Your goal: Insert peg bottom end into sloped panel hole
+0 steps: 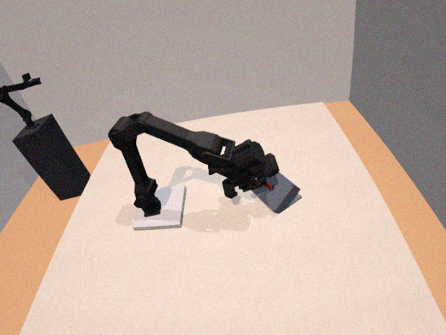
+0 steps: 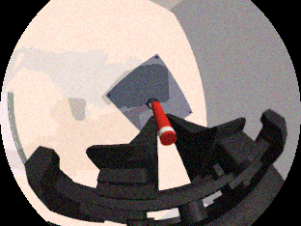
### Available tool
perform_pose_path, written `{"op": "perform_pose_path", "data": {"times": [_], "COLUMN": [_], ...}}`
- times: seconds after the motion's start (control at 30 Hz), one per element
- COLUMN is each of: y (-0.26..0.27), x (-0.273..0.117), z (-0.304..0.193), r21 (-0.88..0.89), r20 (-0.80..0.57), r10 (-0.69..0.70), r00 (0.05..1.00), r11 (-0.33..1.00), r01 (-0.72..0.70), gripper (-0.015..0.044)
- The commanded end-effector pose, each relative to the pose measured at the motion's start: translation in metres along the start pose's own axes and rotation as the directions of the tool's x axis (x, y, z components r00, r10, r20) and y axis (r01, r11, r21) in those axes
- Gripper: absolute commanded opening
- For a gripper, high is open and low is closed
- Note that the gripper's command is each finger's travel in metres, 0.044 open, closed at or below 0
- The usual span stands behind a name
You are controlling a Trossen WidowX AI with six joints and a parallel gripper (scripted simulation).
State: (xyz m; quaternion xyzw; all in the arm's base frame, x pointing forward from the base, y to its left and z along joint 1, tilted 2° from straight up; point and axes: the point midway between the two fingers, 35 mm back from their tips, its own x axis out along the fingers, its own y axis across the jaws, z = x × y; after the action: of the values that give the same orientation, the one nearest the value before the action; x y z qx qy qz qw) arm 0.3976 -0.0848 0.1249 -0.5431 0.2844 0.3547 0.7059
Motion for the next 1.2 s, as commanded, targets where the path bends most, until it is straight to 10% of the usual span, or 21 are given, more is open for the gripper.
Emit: {"op": "perform_pose_path", "data": {"times": [0.0, 1.17], "y": [0.002, 0.003], "x": [0.000, 0.019], "z": [0.000, -0.001], "r21": [0.000, 0.000], "r20": [0.001, 0.001], "r10": [0.002, 0.001], "r00": [1.000, 1.000], "r11": [1.000, 1.000], "r01": [-0.002, -0.001], "gripper": [0.0000, 0.0000]}}
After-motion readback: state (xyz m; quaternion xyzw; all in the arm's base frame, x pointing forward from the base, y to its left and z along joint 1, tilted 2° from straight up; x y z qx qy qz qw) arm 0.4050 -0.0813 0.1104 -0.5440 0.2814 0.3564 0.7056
